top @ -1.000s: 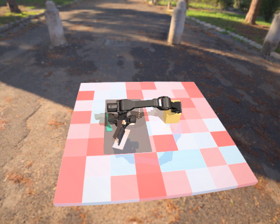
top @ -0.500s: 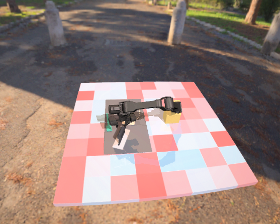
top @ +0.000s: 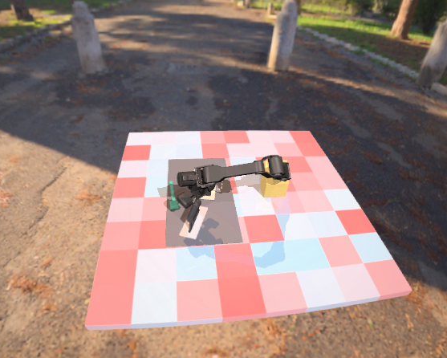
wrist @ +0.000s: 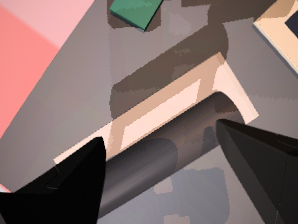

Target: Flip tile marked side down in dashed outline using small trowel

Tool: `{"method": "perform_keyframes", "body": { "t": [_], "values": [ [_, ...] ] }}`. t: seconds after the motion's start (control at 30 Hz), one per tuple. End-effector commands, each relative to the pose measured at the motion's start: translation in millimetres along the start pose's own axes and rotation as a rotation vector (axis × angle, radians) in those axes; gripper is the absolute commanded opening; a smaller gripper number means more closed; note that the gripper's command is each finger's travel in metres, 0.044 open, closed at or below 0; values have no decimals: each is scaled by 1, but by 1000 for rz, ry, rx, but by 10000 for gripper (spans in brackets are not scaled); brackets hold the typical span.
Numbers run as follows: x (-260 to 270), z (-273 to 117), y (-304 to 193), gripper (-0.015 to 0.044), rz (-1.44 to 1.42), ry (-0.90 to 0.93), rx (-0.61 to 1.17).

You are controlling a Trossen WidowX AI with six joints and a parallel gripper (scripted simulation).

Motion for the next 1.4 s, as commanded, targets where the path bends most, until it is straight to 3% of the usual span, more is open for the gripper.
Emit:
{"method": "perform_keyframes", "body": {
  "t": [0.0, 1.37],
  "values": [
    [0, 1, -5, 300, -110, -1, -33],
    [-18, 9, -51, 300, -1182, -106, -352]
  ]
}}
Point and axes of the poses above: the point midway between the two fingers, 35 mm back from their tips, its own z axis out along the fingers, its own x axis across the jaws, y = z × x, the point moved 8 cm from there along -z, back along the fingers, and after that the axes turned 12 degrees about -z, right-handed, at the moved point
